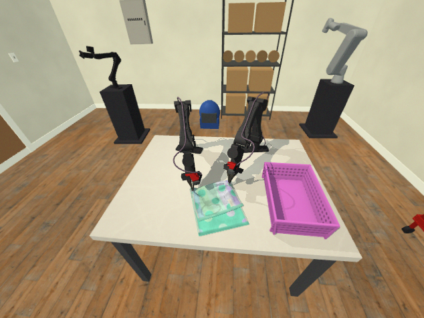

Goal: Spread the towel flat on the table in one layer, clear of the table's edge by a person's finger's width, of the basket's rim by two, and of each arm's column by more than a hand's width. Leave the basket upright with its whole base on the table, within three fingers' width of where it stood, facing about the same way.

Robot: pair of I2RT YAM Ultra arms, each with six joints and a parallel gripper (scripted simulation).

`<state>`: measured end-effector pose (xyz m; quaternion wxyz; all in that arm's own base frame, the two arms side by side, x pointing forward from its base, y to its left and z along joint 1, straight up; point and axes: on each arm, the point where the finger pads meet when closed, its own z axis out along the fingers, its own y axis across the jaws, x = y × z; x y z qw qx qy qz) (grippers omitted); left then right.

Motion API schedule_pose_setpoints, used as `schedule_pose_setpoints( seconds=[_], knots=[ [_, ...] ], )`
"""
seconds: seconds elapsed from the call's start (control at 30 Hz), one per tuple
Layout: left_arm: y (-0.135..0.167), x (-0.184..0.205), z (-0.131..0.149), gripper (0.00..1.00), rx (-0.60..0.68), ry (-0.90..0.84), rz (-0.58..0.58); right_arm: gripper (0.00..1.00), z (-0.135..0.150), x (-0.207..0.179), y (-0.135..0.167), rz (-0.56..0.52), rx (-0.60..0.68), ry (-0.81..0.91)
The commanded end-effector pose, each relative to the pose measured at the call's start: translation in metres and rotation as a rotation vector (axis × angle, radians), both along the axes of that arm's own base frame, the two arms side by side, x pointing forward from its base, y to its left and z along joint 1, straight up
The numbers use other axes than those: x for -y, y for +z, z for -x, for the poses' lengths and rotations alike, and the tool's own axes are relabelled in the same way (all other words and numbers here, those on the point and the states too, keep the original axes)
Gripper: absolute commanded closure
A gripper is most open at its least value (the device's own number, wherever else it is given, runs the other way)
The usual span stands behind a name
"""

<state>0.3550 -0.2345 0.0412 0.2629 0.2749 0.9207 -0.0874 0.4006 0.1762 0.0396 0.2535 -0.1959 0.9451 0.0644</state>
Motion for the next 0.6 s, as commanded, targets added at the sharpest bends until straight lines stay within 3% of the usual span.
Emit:
schedule_pose_setpoints(
  seconds=[0.0, 0.57],
  knots=[
    [0.009, 0.003, -0.001, 1.0, 0.075, -0.003, 0.02, 1.0, -0.012, 0.013, 0.012, -0.011, 0.111, -0.036],
    [-0.027, 0.001, 0.027, 1.0, 0.044, -0.039, 0.0, 1.0, 0.012, 0.026, -0.02, -0.006, 0.099, -0.045]
  ],
)
